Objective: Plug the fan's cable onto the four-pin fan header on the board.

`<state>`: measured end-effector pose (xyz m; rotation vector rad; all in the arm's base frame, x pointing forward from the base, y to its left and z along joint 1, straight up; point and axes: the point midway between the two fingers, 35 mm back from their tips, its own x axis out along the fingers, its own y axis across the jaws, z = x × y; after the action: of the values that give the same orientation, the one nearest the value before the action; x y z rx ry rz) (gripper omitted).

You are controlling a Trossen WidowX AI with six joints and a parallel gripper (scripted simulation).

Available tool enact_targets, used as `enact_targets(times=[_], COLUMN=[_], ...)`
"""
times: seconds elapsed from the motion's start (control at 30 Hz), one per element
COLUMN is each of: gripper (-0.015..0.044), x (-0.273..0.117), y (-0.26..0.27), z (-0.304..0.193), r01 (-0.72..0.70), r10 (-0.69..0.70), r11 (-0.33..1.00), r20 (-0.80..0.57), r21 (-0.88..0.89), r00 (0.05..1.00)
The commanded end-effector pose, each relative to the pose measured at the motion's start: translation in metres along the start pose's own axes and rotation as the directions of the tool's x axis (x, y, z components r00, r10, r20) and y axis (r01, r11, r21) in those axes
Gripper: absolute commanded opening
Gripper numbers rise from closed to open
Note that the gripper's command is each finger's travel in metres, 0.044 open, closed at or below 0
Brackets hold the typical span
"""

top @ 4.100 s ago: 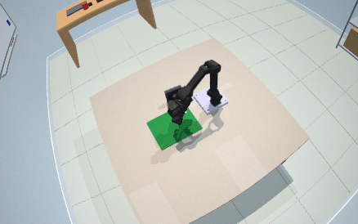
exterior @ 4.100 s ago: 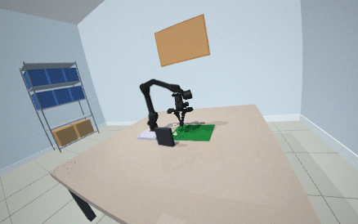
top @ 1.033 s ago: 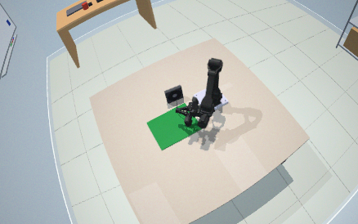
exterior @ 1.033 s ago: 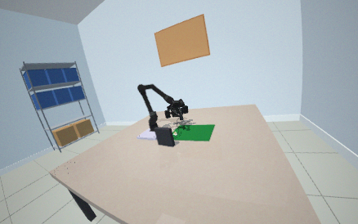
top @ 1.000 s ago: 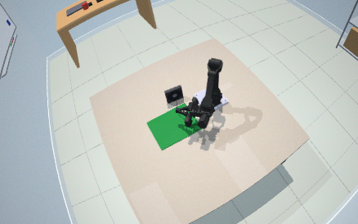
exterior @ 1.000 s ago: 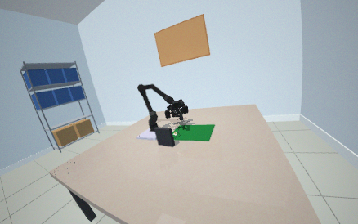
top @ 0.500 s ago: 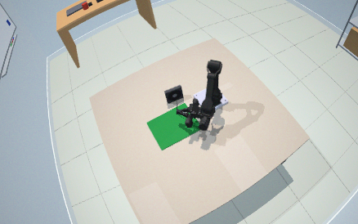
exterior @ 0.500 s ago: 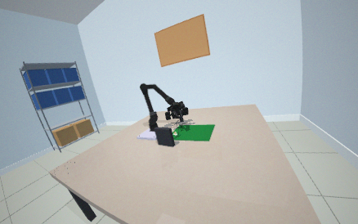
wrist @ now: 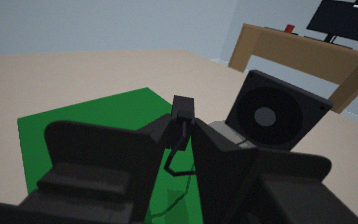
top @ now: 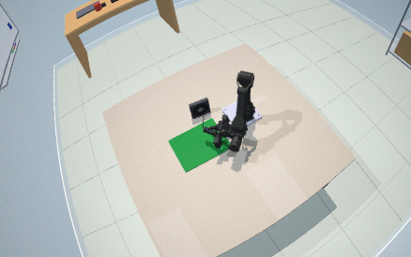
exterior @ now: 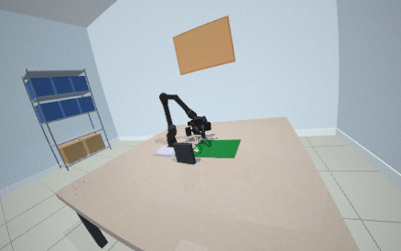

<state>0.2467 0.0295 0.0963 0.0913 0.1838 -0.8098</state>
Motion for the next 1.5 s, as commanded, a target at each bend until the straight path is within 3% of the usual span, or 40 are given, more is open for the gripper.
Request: enact_targets(times=[0.0, 1.47], gripper=[0.0, 0.0], x=[-0.001, 0.005], y=[0.0, 0.0], z=[-0.003, -0.044], r01=[-0.002, -0.001], r10=[0.002, 0.001], r11=[1.0, 1.0], r20=[0.003, 0.003], r21=[0.003, 0.002], r00=[1.0, 1.0])
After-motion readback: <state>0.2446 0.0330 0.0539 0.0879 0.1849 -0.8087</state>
